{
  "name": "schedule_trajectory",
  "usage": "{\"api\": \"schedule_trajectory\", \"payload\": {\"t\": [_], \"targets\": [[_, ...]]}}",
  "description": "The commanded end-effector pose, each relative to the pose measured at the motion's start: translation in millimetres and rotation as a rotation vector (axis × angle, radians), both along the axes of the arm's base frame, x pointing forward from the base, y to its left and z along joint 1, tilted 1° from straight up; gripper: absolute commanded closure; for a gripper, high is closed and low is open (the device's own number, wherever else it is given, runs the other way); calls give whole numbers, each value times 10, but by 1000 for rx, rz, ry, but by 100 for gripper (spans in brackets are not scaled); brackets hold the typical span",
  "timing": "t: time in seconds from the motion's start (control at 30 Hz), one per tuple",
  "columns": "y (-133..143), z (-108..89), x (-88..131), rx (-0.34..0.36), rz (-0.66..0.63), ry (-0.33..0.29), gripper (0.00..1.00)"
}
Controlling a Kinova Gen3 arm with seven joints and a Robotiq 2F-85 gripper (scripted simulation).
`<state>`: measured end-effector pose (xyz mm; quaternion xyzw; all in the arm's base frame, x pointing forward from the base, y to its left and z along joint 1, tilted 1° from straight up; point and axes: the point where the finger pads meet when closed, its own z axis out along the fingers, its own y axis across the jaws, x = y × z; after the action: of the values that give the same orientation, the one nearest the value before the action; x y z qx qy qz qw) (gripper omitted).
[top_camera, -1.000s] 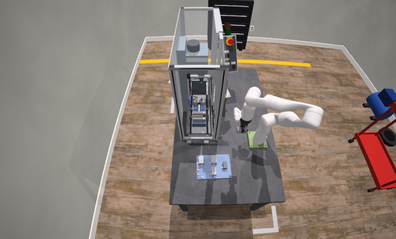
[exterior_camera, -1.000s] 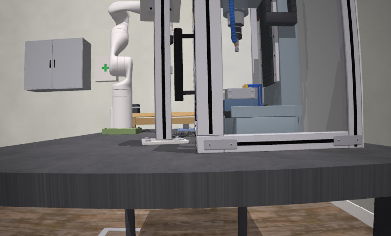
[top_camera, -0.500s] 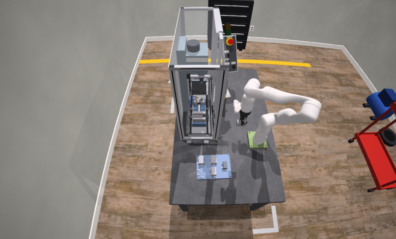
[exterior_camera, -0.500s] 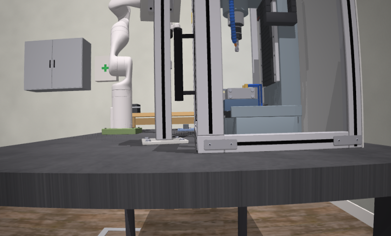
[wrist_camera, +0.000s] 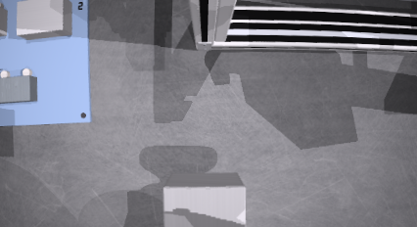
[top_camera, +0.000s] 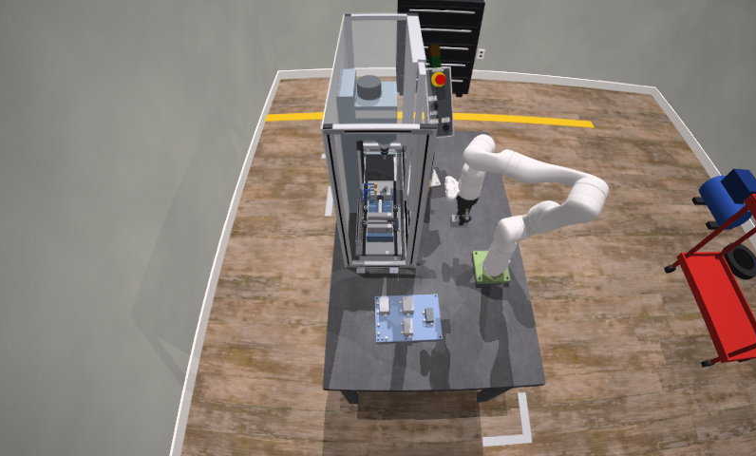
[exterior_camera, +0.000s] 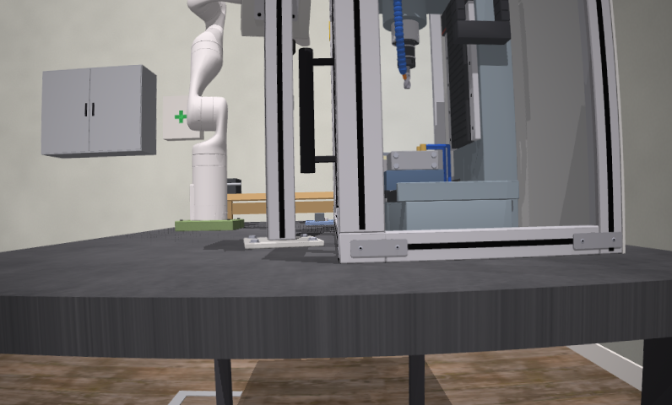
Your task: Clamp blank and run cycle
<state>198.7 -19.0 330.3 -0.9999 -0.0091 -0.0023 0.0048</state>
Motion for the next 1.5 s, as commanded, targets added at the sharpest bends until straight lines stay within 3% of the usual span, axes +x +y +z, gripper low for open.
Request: {"api": "schedule_trajectory", "payload": {"t": [0.0, 0.2, 0.37, 0.77, 0.93, 1.33, 1.47], "targets": [[-9, 9, 3, 0, 1, -1, 90], [-9, 9, 3, 0, 1, -1, 90], [-485, 162, 11, 0, 1, -1, 90], [-485, 162, 11, 0, 1, -1, 90], [-961, 315, 19, 0, 1, -1, 90], [-961, 315, 19, 0, 1, -1, 90], [-1341, 438, 26, 0, 1, -1, 90]]}}
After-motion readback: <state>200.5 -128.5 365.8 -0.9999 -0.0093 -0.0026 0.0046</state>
